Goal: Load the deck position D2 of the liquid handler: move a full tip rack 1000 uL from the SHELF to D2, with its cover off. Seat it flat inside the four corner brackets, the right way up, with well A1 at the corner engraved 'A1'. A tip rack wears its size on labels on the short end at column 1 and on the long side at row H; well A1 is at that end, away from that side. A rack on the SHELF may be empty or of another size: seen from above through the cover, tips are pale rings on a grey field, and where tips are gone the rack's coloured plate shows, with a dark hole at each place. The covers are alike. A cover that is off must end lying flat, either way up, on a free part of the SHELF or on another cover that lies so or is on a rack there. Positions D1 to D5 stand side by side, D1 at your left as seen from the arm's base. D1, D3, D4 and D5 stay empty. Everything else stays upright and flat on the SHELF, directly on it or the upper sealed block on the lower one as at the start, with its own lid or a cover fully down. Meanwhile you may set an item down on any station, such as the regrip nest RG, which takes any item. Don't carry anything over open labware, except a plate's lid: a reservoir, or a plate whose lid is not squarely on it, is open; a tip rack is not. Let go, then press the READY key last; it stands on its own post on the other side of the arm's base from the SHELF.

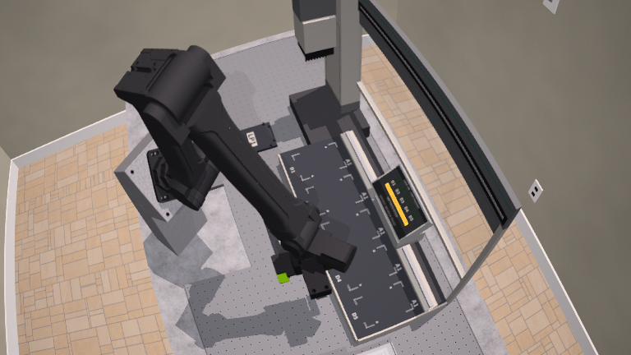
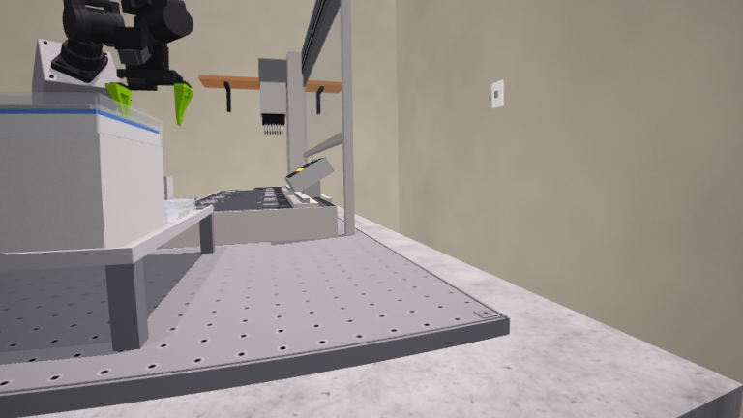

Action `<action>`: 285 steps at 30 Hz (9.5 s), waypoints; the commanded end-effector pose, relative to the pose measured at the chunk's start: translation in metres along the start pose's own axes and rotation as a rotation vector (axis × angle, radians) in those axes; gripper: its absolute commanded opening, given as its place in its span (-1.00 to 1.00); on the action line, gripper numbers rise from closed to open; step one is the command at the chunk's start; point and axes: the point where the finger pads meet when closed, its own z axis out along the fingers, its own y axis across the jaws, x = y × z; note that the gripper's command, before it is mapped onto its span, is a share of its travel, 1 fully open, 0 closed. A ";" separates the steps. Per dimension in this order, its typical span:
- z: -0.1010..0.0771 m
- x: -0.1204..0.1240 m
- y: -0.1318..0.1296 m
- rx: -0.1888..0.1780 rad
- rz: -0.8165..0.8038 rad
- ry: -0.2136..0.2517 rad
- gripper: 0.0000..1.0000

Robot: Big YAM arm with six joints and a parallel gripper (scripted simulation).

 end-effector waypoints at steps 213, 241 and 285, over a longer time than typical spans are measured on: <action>0.009 -0.436 0.095 -0.003 -0.020 -0.028 1.00; 0.043 -0.448 0.109 -0.025 -0.030 -0.061 1.00; 0.049 -0.447 0.106 -0.018 -0.029 -0.051 1.00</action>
